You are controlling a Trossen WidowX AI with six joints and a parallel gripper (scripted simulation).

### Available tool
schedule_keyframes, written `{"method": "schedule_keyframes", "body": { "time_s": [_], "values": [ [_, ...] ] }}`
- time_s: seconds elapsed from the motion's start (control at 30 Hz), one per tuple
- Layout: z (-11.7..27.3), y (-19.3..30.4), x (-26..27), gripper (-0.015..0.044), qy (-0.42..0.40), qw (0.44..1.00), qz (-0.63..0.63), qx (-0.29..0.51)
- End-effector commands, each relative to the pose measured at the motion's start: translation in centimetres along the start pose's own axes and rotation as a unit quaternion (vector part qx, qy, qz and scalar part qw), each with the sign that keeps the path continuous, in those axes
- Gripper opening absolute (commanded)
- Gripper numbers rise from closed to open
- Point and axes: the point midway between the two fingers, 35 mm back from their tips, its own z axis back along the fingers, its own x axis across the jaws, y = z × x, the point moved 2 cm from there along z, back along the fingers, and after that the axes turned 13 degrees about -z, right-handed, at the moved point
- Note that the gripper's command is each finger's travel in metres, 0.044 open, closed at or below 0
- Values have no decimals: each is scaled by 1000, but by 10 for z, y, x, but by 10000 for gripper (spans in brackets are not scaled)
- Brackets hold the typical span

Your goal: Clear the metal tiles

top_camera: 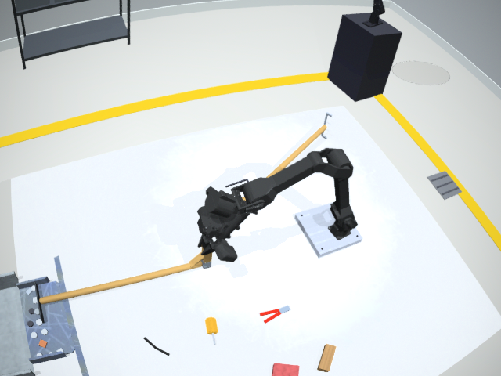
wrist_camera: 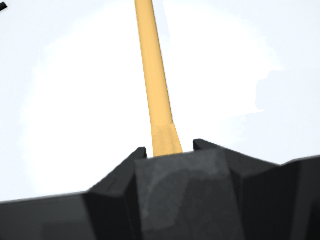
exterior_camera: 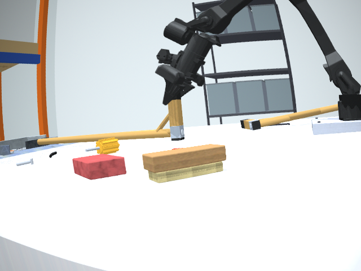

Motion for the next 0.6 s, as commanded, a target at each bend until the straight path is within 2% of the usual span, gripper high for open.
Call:
{"method": "schedule_keyframes", "body": {
  "time_s": [0.0, 0.57],
  "values": [
    [-1, -12, 2, 0, 0, 1000, -2, -9],
    [-15, -31, 7, 0, 0, 1000, -2, -10]
  ]
}}
